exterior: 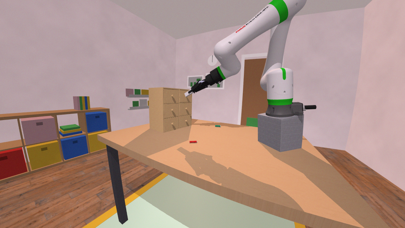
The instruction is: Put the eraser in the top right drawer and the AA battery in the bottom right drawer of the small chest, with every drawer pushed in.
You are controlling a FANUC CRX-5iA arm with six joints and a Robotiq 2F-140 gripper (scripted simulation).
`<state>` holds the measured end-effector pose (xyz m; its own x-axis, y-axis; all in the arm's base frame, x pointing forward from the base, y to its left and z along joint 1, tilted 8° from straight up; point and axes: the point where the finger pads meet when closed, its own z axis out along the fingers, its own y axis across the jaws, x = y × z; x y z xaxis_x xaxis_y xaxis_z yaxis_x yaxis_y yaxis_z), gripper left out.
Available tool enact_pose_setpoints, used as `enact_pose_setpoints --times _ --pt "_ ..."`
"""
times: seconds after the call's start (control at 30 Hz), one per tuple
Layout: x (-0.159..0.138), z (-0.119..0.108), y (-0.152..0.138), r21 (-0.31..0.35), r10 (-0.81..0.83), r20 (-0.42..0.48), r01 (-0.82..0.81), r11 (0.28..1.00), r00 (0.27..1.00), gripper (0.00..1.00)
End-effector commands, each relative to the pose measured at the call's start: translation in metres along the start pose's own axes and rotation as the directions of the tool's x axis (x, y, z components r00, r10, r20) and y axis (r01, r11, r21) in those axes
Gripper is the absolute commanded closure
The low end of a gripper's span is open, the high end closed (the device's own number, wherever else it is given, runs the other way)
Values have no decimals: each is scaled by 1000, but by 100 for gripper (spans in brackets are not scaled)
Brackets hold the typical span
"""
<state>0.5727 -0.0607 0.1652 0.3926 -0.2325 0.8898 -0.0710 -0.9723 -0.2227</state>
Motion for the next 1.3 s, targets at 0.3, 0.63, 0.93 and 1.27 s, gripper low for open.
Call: enact_pose_setpoints --times 0.3,0.63,0.93,1.27 --pt "-1 -62 -21 69 2 528 -46 997 849 100" --pt "19 -146 30 -98 85 741 -18 995 666 100" --pt "28 -174 45 -212 167 839 27 977 518 100" --pt "27 -173 45 -212 167 839 27 977 518 100"
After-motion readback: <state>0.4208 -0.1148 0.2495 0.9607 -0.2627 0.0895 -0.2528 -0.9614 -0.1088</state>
